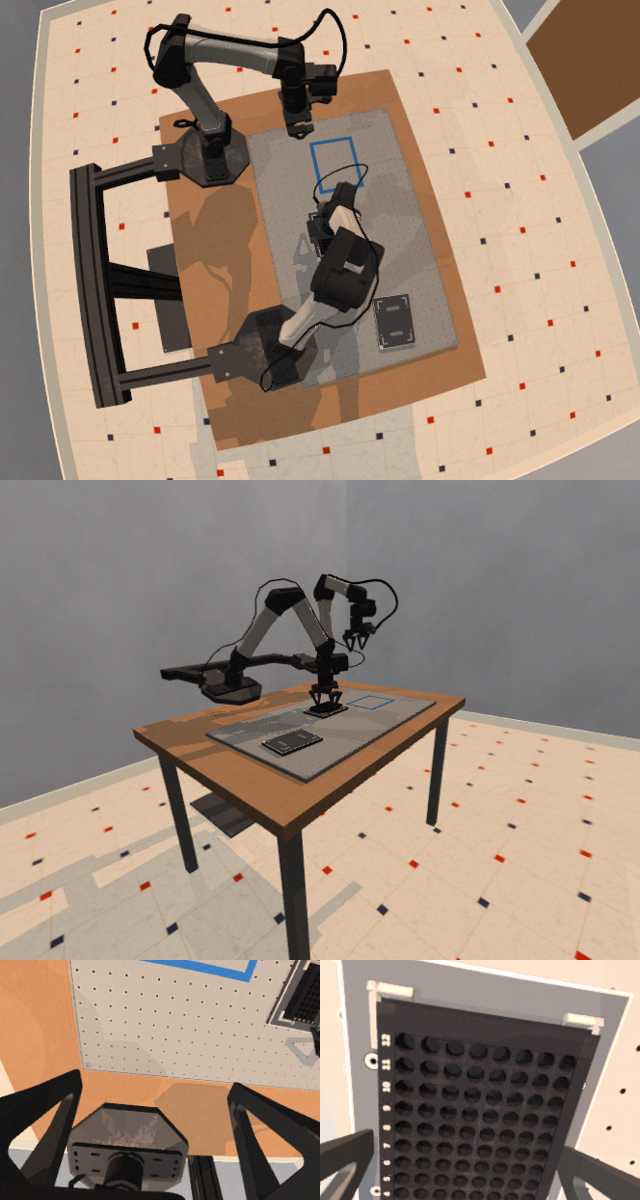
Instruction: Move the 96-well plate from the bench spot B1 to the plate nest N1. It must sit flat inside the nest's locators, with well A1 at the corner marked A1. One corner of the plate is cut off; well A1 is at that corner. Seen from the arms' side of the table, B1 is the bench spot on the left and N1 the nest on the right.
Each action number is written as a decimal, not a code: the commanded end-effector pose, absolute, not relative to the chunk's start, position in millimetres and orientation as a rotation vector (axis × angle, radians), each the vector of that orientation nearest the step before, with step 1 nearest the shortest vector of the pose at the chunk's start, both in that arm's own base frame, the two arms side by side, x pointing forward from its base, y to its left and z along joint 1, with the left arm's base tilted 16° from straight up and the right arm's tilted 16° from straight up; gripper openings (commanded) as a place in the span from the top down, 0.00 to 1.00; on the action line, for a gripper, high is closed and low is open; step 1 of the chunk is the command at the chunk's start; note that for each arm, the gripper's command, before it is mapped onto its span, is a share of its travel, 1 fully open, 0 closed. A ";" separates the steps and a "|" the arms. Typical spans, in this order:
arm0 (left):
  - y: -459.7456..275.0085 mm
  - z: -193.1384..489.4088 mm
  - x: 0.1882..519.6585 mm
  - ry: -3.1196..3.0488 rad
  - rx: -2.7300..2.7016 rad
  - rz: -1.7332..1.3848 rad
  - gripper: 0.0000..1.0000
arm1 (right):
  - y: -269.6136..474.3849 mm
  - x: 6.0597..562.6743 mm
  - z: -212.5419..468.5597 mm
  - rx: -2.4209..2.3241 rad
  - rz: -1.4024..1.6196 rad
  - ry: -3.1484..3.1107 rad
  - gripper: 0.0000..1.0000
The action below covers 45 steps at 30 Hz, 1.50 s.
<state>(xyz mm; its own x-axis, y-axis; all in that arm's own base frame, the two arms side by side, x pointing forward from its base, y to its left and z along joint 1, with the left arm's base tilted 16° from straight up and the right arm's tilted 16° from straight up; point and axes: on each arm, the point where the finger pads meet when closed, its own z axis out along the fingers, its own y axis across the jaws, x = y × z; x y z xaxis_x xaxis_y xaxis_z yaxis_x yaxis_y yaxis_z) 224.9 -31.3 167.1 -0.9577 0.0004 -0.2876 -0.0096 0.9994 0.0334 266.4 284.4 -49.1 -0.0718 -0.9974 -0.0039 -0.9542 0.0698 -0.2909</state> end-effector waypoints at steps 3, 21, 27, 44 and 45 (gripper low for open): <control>-32.2 168.7 224.6 2.847 0.003 0.041 0.00 | 271.0 262.5 -65.3 -2.027 -0.327 2.180 0.00; -32.2 168.7 224.6 2.847 0.003 0.041 0.00 | 273.7 265.0 -62.9 -2.022 -0.325 2.176 0.00; -32.2 168.7 224.6 2.847 0.003 0.041 0.00 | 275.8 265.1 -62.1 -2.021 -0.324 2.172 0.00; -32.2 168.7 224.6 2.847 0.003 0.041 0.00 | 281.5 266.7 -59.4 -2.014 -0.320 2.163 0.00; -32.2 168.7 224.6 2.847 0.003 0.041 0.00 | 281.5 266.5 -59.4 -2.015 -0.320 2.163 0.00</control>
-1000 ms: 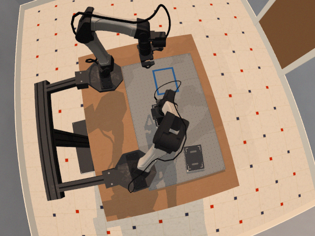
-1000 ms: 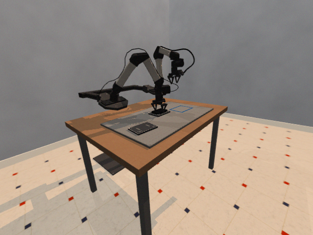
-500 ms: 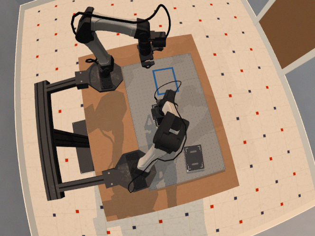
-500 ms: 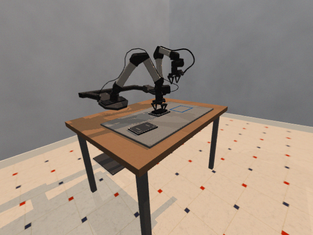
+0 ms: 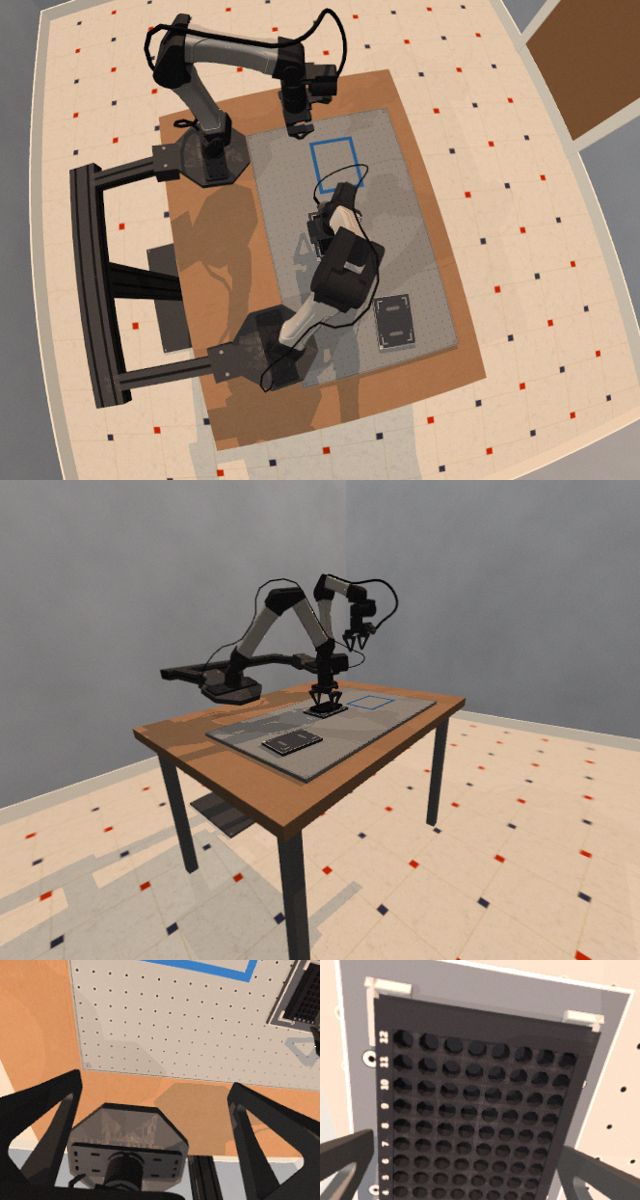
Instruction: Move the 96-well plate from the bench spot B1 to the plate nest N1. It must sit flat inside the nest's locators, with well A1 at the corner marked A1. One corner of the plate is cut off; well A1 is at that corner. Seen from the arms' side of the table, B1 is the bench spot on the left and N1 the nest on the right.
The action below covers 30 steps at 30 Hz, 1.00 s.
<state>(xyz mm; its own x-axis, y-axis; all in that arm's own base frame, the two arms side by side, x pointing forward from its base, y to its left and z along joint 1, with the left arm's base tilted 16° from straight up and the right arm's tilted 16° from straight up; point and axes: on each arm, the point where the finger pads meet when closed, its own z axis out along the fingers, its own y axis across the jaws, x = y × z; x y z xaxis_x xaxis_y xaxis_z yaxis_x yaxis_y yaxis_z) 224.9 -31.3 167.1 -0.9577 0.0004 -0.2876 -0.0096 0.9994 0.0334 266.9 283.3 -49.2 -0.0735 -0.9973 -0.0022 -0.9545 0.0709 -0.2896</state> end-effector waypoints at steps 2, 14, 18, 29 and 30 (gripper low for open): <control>-32.2 168.7 224.6 2.847 0.003 0.041 0.00 | 281.7 266.3 -59.4 -2.015 -0.320 2.163 0.00; -32.2 168.7 224.6 2.847 0.003 0.041 0.00 | 283.2 265.6 -59.4 -2.016 -0.320 2.161 0.00; -32.2 168.7 224.6 2.847 0.003 0.041 0.00 | 285.0 266.2 -59.3 -2.011 -0.312 2.159 1.00; -32.2 168.7 224.6 2.847 0.003 0.041 0.00 | 286.9 267.6 -58.9 -2.003 -0.309 2.153 1.00; -32.2 168.7 224.6 2.847 0.003 0.041 0.00 | 286.9 267.6 -58.9 -2.003 -0.309 2.153 1.00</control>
